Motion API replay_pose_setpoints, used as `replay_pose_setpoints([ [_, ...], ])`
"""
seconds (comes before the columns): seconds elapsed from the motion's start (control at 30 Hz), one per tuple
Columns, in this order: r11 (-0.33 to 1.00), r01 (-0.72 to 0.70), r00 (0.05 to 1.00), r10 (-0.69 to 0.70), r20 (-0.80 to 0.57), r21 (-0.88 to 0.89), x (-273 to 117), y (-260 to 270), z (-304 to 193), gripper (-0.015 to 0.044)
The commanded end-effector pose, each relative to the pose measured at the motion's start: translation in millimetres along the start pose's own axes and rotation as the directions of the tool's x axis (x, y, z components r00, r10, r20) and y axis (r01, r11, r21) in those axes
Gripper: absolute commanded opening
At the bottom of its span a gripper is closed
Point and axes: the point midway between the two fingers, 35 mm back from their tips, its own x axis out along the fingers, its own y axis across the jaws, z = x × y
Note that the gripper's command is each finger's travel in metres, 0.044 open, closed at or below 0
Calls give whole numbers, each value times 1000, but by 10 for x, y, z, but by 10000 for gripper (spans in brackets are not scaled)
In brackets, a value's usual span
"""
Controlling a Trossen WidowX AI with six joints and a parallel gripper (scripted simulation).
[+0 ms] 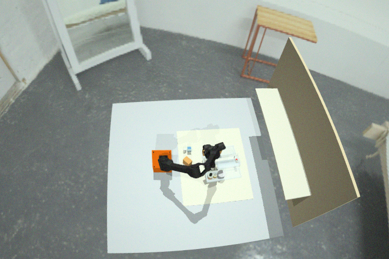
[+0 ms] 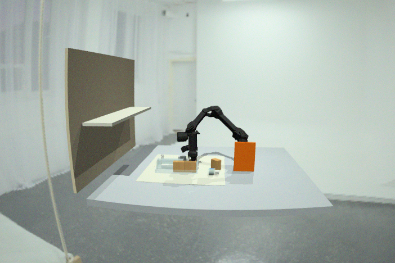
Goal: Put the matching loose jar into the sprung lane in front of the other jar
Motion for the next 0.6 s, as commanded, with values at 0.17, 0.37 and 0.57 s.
replay_pose_setpoints([
  [0.17,1000,9,1000,-9,19,11,20,-14,50,0],
  [0.37,1000,9,1000,-10,18,11,38,-14,47,0],
  [0.57,1000,9,1000,-10,18,11,57,-13,43,0],
])
